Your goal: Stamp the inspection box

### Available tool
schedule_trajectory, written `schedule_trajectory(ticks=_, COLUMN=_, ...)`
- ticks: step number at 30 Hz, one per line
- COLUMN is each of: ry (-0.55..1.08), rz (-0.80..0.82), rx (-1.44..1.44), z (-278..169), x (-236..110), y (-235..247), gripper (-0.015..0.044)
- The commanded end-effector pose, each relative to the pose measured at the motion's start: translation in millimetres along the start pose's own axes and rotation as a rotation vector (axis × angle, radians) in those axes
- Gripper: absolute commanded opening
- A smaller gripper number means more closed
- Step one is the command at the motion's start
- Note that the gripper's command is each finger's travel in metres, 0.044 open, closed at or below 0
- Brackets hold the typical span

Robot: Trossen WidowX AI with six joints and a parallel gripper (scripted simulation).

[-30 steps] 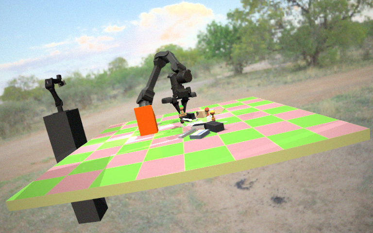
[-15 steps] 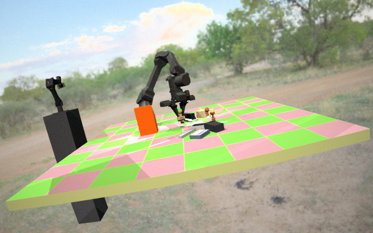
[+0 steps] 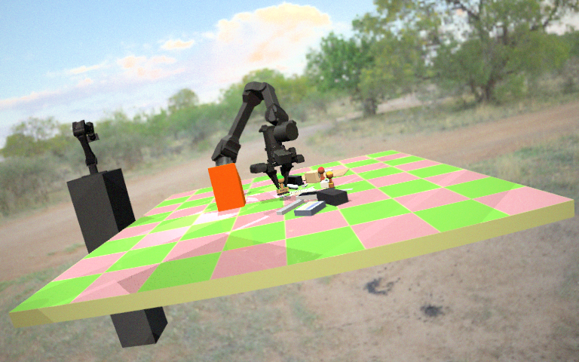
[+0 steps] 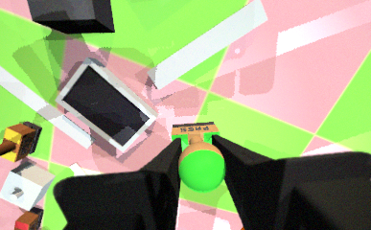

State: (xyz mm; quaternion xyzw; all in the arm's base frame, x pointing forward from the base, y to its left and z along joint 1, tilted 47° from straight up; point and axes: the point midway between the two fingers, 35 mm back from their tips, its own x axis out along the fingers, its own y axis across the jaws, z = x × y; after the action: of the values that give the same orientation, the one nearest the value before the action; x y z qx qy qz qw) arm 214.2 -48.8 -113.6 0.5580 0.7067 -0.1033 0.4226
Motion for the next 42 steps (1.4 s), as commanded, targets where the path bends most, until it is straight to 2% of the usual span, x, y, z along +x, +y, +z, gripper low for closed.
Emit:
schedule_trajectory(ticks=1, ry=0.010, rz=0.001, rx=0.010, z=-2, x=8, y=-1, gripper=0.0000)
schedule_trajectory(ticks=20, ry=0.014, rz=0.003, rx=0.009, z=-6, x=34, y=-1, gripper=0.0000)
schedule_trajectory(ticks=30, ry=0.006, rz=0.001, rx=-0.001, z=-4, x=31, y=0, gripper=0.0262)
schedule_trajectory(ticks=32, ry=0.006, rz=0.001, rx=-0.001, z=-4, x=31, y=0, gripper=0.0268)
schedule_trajectory(ticks=34, ry=0.004, rz=0.000, rx=0.001, z=-1, x=22, y=0, gripper=0.0268)
schedule_trajectory(ticks=40, ry=0.007, rz=-0.002, rx=0.010, z=1, x=-75, y=-3, gripper=0.0268)
schedule_trajectory(ticks=42, ry=0.009, rz=-0.001, rx=0.011, z=-2, x=-87, y=-5, gripper=0.0268)
